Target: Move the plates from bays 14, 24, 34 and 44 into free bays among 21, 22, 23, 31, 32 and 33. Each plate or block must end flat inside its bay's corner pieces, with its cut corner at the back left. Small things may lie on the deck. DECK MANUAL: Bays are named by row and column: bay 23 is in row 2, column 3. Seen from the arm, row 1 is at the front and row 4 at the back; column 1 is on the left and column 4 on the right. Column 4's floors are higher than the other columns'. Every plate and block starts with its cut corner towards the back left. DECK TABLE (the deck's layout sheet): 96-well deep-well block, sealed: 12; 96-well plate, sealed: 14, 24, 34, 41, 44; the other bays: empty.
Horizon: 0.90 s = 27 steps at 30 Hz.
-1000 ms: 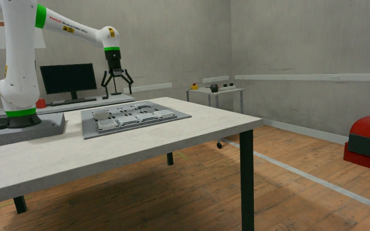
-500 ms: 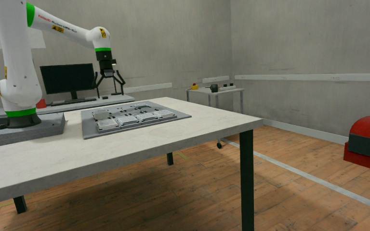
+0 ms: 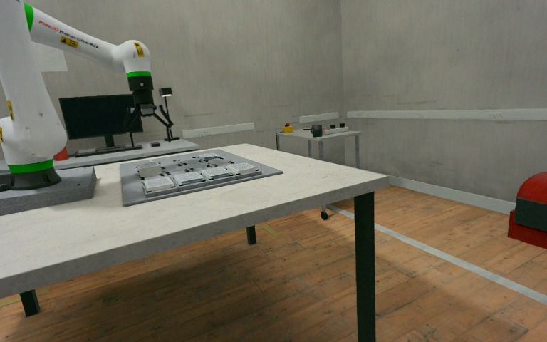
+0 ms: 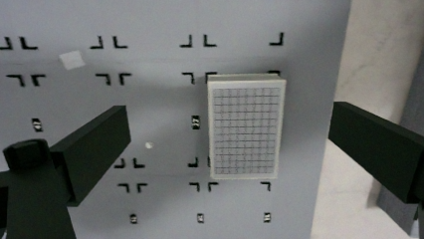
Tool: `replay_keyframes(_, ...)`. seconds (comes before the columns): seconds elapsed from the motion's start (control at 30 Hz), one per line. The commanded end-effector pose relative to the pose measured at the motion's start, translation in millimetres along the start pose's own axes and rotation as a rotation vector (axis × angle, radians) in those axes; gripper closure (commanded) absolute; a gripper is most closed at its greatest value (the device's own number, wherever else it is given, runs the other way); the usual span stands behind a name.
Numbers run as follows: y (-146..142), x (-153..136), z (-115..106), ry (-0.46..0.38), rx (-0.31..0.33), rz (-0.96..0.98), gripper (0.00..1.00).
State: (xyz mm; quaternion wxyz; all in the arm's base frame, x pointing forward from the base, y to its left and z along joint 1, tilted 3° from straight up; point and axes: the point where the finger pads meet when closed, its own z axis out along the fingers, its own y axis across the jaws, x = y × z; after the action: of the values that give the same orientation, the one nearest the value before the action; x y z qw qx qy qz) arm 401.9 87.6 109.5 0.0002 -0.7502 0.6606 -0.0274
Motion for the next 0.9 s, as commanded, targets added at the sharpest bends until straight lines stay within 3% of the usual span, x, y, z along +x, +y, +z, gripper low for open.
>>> replay_keyframes(0.0,11,-3,-1,0.0,0.002,0.0,0.0)
replay_keyframes(0.23,37,-9,0,0.0,0.002,0.0,0.0)
replay_keyframes(0.87,37,-9,0,0.0,0.002,0.0,0.0)
